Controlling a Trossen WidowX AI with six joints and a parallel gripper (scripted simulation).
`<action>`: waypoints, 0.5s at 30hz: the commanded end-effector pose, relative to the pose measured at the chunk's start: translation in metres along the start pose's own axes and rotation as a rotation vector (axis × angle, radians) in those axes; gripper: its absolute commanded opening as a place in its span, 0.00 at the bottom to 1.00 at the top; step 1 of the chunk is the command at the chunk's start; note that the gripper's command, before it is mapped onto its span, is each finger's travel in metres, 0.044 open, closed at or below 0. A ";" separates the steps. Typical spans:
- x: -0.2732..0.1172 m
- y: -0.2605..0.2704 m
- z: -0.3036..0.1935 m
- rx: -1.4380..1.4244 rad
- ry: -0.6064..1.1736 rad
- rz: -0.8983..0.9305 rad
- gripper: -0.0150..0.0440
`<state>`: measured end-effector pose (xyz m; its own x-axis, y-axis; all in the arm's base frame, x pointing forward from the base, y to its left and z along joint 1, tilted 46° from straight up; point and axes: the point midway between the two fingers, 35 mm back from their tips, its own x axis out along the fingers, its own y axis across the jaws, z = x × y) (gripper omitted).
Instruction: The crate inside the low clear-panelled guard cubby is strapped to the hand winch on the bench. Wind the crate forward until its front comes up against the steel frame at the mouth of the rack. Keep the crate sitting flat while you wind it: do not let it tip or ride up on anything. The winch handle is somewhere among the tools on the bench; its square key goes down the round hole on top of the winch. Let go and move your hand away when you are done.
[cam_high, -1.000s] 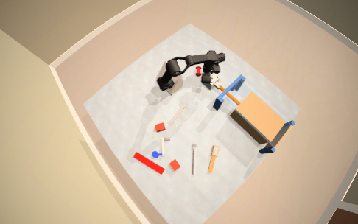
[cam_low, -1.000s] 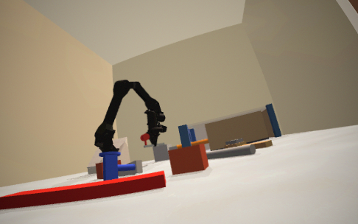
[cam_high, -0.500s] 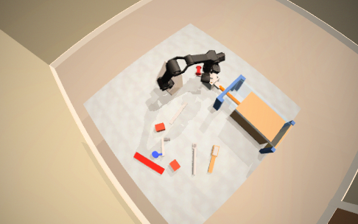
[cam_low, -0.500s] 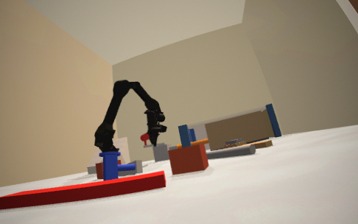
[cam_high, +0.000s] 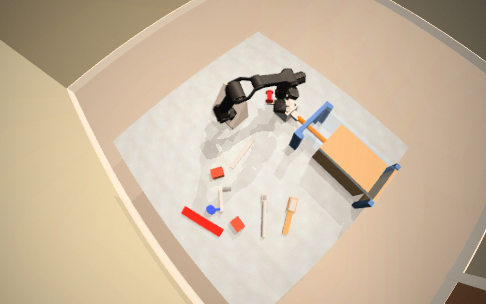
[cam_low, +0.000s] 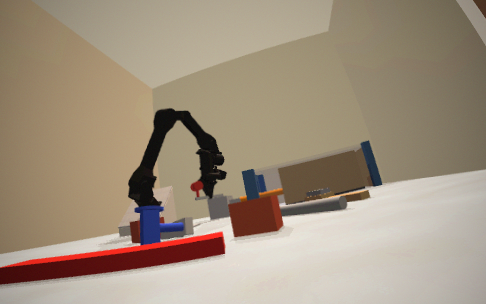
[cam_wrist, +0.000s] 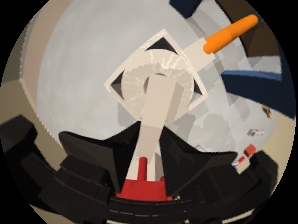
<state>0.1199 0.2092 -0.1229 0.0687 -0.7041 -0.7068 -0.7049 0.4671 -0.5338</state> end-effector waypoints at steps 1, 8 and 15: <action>0.004 -0.001 0.000 -0.027 0.010 0.004 0.25; 0.004 -0.002 0.000 -0.065 0.011 0.002 0.25; 0.004 -0.001 0.000 -0.028 0.010 0.004 0.25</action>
<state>0.1213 0.2084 -0.1220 0.0701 -0.7064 -0.7043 -0.7383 0.4381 -0.5128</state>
